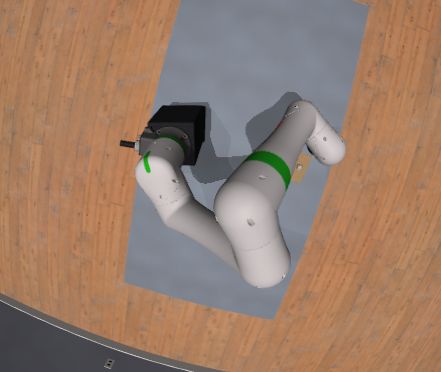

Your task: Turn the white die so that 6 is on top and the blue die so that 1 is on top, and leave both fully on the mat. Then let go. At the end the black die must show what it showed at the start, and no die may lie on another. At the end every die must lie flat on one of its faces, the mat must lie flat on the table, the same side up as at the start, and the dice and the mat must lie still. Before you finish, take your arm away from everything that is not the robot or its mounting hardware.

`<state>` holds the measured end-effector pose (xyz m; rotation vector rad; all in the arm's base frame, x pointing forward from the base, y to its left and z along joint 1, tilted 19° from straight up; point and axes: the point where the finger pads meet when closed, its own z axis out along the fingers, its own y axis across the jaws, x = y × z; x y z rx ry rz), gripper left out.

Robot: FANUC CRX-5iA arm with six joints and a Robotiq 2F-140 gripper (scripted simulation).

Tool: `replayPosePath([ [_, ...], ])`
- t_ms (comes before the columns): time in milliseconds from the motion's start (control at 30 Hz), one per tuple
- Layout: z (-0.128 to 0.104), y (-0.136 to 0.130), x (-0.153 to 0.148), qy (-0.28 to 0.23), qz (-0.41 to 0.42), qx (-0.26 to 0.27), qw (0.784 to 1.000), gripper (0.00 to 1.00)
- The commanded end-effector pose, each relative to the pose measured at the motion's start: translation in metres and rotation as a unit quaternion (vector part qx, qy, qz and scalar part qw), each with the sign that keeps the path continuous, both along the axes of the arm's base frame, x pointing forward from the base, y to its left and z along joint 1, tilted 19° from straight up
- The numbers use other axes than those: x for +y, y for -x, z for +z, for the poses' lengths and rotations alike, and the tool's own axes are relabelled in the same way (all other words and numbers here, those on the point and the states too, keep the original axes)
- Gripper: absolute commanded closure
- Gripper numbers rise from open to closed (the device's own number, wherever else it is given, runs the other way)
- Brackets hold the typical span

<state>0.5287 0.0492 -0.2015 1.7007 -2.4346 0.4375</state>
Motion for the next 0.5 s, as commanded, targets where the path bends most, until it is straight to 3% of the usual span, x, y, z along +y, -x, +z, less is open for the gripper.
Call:
replayPosePath([
  [0,-0.004,-0.001,-0.001,0.0,0.0,0.0,1.0,0.79],
  [467,-0.023,-0.002,-0.007,0.0,0.0,0.0,1.0,0.79],
])
